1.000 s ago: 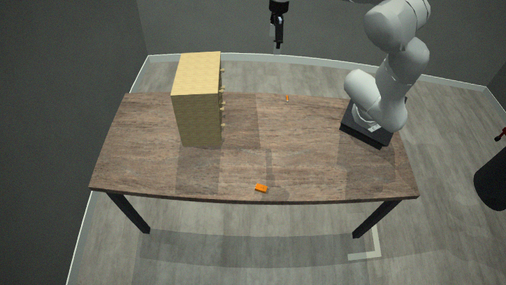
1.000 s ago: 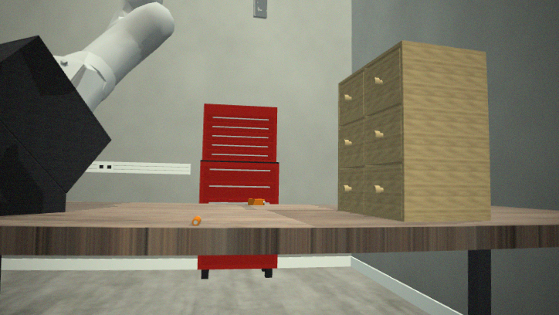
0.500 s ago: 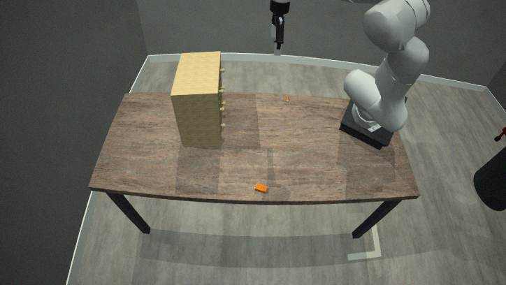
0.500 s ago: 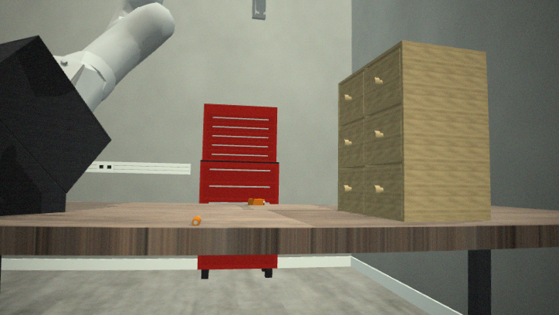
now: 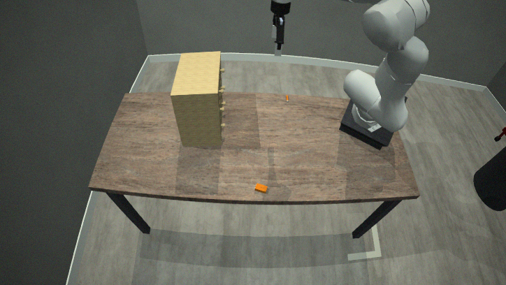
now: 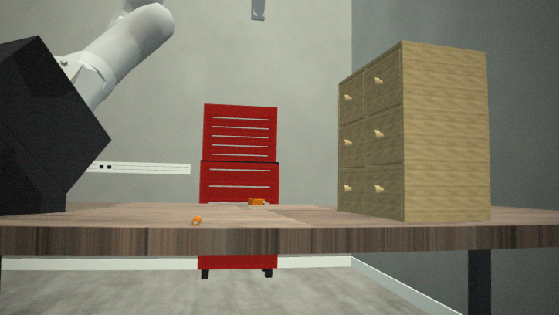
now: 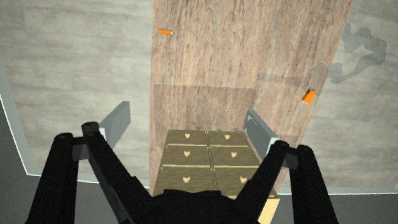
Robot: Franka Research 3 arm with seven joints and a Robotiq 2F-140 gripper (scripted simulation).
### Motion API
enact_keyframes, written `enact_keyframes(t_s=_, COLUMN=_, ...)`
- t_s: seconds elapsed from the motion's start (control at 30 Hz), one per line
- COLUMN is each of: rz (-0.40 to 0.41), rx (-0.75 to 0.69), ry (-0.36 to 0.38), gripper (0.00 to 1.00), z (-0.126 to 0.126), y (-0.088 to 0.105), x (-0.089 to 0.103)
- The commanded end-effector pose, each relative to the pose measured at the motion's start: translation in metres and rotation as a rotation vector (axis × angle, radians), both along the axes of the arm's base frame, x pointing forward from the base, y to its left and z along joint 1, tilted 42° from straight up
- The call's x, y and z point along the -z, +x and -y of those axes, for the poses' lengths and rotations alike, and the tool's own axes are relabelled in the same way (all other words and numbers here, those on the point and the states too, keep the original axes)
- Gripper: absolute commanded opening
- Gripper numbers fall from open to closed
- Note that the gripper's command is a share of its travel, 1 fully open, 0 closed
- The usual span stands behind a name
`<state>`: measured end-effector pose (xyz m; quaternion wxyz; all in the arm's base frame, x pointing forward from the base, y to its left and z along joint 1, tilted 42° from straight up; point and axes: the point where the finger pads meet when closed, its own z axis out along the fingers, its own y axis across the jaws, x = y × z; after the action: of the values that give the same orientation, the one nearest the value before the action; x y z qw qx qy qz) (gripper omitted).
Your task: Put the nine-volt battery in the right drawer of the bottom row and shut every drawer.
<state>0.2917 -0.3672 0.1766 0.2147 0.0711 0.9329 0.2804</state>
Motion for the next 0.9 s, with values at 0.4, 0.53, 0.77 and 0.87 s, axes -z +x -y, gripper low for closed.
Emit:
enact_keyframes(t_s=0.4, rz=-0.007, rx=0.01, ry=0.021, gripper=1.0, z=-0.0041, y=-0.0005, x=0.0026)
enact_keyframes(t_s=0.53, rz=-0.008, rx=0.011, ry=0.024, gripper=1.0, z=-0.0044, y=-0.0007, x=0.0031)
enact_keyframes(t_s=0.77, rz=-0.009, rx=0.013, ry=0.026, gripper=1.0, z=-0.0048, y=-0.0009, x=0.0037)
enact_keyframes(t_s=0.87, rz=-0.009, rx=0.013, ry=0.027, gripper=1.0, z=-0.0049, y=-0.001, x=0.0039)
